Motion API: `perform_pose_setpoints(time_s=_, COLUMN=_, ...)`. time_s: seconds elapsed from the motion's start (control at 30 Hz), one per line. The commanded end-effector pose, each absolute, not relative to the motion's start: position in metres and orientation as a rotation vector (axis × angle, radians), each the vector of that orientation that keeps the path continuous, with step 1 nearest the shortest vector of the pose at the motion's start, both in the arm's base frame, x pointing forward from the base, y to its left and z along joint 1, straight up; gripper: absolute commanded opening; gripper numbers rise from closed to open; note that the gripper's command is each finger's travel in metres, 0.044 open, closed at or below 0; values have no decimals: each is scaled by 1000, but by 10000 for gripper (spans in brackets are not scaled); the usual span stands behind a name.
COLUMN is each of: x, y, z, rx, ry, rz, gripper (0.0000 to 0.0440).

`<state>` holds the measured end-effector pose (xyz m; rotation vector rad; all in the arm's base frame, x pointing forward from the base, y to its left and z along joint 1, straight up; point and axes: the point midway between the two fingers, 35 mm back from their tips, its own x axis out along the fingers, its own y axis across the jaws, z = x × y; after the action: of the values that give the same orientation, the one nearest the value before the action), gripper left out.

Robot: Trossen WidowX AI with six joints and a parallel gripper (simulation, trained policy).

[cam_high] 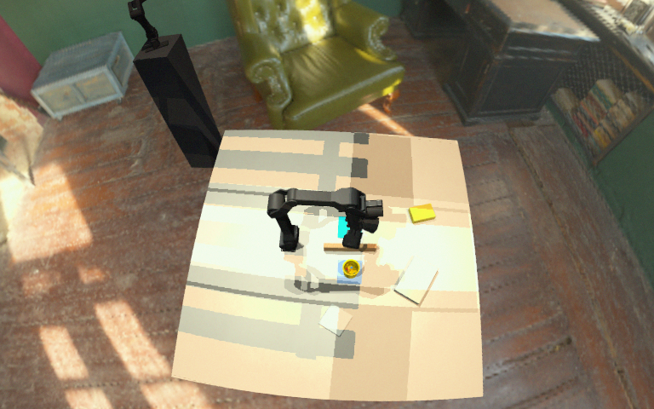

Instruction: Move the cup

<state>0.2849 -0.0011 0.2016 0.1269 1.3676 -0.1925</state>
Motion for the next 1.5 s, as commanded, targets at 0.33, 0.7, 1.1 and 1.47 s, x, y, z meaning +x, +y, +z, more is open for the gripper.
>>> perform_pose_setpoints(time_s=0.33, x=276, y=-26, z=182, rx=86, ry=1524, rz=-222, gripper=145)
perform_pose_setpoints(time_s=0.7, x=273, y=-44, z=159, rx=76, ry=1589, rz=-235, gripper=160)
perform_pose_setpoints(time_s=1.1, x=270, y=-63, z=129, rx=57, ry=1646, rz=-222, gripper=187)
perform_pose_setpoints(time_s=1.47, x=266, y=-75, z=98, rx=22, ry=1689, rz=-172, gripper=200)
